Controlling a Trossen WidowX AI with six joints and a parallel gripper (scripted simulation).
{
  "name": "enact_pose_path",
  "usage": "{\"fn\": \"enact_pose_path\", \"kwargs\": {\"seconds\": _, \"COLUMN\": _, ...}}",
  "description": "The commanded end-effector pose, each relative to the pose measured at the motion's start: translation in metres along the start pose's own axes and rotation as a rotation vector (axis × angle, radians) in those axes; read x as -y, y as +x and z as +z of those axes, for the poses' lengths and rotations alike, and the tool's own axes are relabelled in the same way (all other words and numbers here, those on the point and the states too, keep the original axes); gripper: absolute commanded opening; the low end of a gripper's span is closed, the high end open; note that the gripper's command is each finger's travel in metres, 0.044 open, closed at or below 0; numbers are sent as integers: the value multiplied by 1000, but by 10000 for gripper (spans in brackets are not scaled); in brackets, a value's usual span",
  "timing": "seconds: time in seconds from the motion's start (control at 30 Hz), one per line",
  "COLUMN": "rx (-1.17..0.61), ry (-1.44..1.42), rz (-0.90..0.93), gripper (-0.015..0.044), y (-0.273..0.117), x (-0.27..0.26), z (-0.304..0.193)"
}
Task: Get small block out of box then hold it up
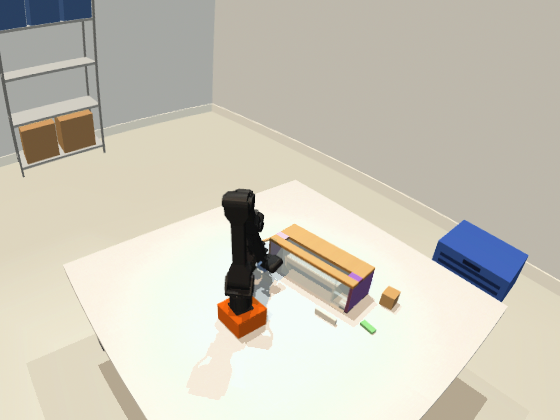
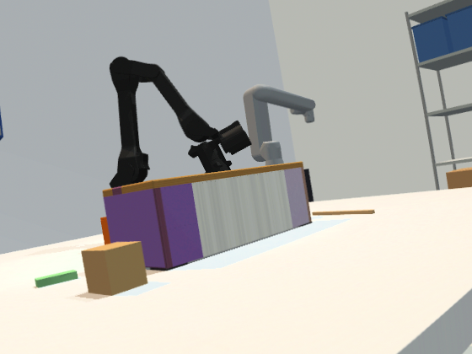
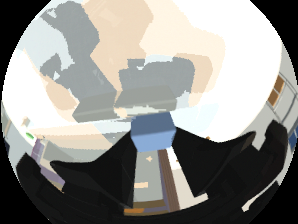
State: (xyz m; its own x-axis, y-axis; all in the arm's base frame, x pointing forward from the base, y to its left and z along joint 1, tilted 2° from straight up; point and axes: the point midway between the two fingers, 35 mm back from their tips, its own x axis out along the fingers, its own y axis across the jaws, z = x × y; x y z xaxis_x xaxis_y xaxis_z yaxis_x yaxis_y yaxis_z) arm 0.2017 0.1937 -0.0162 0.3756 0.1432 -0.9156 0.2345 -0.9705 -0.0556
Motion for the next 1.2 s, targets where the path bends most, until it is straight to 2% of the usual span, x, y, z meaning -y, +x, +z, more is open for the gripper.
{"fn": "enact_pose_path", "kwargs": {"seconds": 0.0, "rx": -17, "ry": 3, "rz": -7, "gripper": 0, "y": -17, "x": 3, "z": -13}}
{"fn": "enact_pose_path", "kwargs": {"seconds": 0.2, "rx": -6, "ry": -11, "rz": -4, "gripper": 0, "y": -45, "x": 1, "z": -22}}
{"fn": "enact_pose_path", "kwargs": {"seconds": 0.37, "rx": -5, "ry": -23, "rz": -10, "gripper": 0, "y": -51, "x": 0, "z": -25}}
{"fn": "enact_pose_path", "kwargs": {"seconds": 1.0, "rx": -89, "ry": -350, "rz": -180, "gripper": 0, "y": -140, "x": -27, "z": -58}}
{"fn": "enact_pose_path", "kwargs": {"seconds": 1.17, "rx": -94, "ry": -363, "rz": -184, "gripper": 0, "y": -143, "x": -29, "z": -58}}
